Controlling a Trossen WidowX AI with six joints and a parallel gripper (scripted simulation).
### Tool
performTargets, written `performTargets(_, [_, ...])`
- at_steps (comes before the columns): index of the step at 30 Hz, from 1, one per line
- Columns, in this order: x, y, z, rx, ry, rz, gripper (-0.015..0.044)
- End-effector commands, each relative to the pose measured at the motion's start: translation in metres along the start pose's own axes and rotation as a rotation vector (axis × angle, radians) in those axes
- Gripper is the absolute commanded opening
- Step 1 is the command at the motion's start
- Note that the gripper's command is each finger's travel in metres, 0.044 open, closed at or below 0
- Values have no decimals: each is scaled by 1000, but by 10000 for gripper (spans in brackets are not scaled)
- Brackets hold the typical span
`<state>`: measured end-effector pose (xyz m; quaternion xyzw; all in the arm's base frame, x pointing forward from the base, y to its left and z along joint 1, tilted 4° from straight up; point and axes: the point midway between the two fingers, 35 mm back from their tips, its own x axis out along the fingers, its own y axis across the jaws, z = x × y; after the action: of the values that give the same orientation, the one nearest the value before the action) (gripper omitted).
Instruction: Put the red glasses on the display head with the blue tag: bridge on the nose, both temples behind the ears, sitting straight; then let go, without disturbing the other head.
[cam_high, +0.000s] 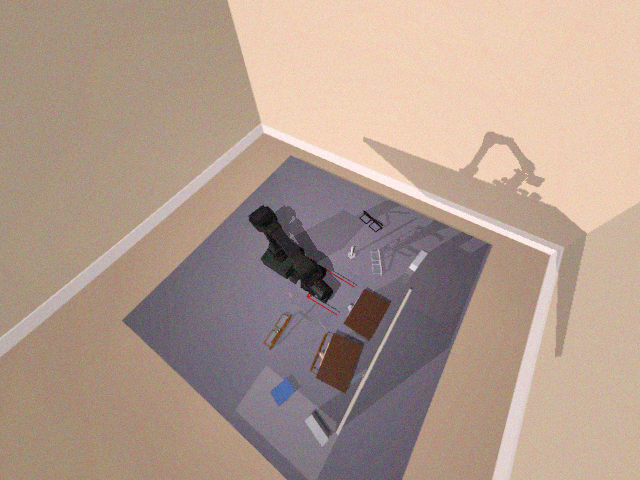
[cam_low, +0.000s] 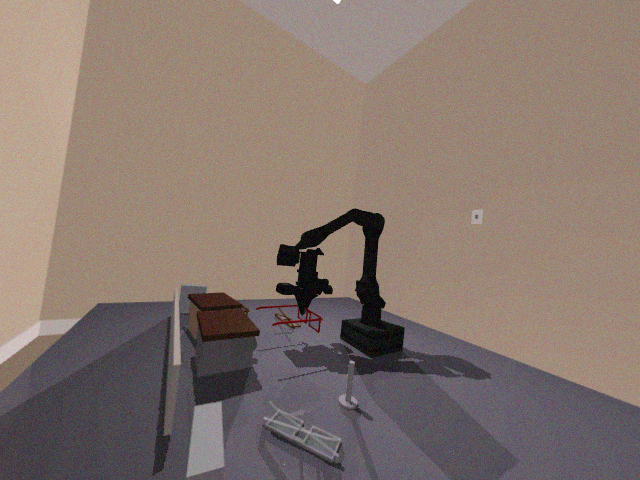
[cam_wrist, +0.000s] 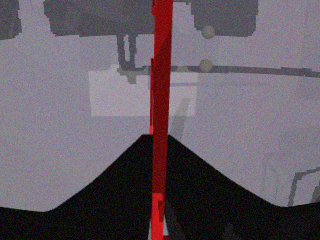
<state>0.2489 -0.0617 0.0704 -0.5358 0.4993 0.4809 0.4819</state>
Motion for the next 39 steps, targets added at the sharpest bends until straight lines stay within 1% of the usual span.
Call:
performTargets(1, [5,2,1,-4,-8,8,0])
performTargets(27, [25,2,6,-4,-8,8,0])
performTargets(39, [26,-2,6,-4,-8,2,0])
